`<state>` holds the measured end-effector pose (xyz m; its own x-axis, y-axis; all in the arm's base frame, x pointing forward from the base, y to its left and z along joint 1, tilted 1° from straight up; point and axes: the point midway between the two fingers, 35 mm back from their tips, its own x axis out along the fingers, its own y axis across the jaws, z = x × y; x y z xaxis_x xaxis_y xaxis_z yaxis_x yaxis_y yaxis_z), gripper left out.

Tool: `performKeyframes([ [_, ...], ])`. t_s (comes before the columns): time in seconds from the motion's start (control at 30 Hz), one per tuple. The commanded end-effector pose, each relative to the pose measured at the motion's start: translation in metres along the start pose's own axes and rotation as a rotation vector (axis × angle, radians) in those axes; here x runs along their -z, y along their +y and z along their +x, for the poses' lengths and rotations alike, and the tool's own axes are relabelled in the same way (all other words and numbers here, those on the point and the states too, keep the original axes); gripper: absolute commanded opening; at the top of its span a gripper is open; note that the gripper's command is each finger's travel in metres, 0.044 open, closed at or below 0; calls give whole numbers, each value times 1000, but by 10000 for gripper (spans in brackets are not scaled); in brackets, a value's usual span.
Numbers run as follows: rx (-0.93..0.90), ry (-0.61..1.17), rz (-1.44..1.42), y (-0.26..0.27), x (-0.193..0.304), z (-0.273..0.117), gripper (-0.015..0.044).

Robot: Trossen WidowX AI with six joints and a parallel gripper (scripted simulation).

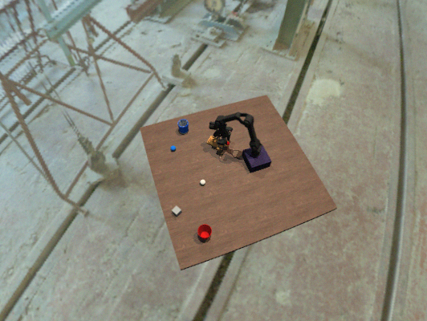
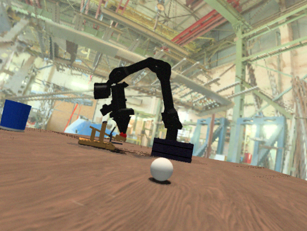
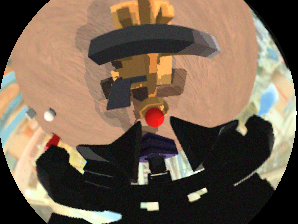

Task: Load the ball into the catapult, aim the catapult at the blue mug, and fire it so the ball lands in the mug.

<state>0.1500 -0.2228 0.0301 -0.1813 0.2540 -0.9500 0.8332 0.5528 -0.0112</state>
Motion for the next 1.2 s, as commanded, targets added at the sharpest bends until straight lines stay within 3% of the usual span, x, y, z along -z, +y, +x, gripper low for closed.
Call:
performKeyframes([
  [0.0,0,-12,-1,0,4,-26,315],
  [0.17,1,-26,-3,0,37,-100,440],
  [0.23,1,-27,-3,0,38,-103,440],
  [0.27,1,-26,-5,0,26,-85,440],
  [0.47,-11,-208,-29,0,-27,-109,440],
  [1.17,11,-923,-121,-10,-197,-249,440],
])
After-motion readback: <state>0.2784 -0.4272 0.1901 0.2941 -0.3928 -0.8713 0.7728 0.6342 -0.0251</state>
